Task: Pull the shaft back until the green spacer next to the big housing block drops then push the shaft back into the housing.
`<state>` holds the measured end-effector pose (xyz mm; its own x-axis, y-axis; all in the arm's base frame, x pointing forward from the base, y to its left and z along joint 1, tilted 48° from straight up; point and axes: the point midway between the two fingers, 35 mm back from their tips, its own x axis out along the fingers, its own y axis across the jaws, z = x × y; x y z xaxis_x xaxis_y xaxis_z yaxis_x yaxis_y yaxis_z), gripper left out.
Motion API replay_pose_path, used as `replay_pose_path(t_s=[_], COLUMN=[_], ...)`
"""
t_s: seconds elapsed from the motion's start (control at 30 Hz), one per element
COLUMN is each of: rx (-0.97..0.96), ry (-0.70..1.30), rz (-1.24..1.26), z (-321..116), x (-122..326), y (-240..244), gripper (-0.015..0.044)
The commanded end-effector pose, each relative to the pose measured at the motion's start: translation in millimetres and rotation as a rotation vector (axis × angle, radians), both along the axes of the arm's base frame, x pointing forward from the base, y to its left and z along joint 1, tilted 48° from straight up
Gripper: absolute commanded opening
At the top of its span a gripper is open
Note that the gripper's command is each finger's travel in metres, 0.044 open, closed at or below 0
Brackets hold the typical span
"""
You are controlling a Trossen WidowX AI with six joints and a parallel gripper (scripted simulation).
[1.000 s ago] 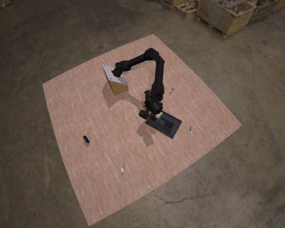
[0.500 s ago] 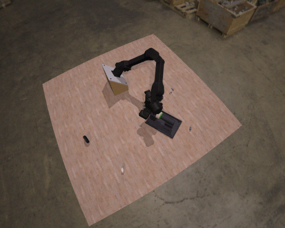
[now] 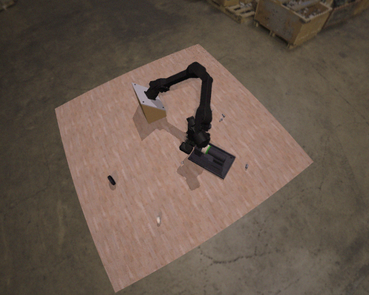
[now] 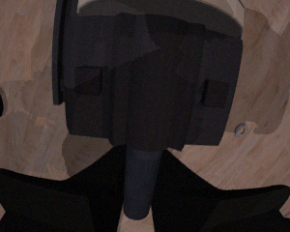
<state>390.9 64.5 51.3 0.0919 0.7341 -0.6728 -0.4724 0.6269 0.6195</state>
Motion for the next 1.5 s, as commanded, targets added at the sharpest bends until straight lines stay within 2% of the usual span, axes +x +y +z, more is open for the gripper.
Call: replay_pose_path(t_s=[0.0, 1.47], rx=[0.003, 0.003], ry=[-0.002, -0.001], rz=[0.002, 0.002], z=[-1.2, -5.6], x=[-2.7, -11.8], y=[-0.6, -3.3], gripper=[0.0000, 0.0000])
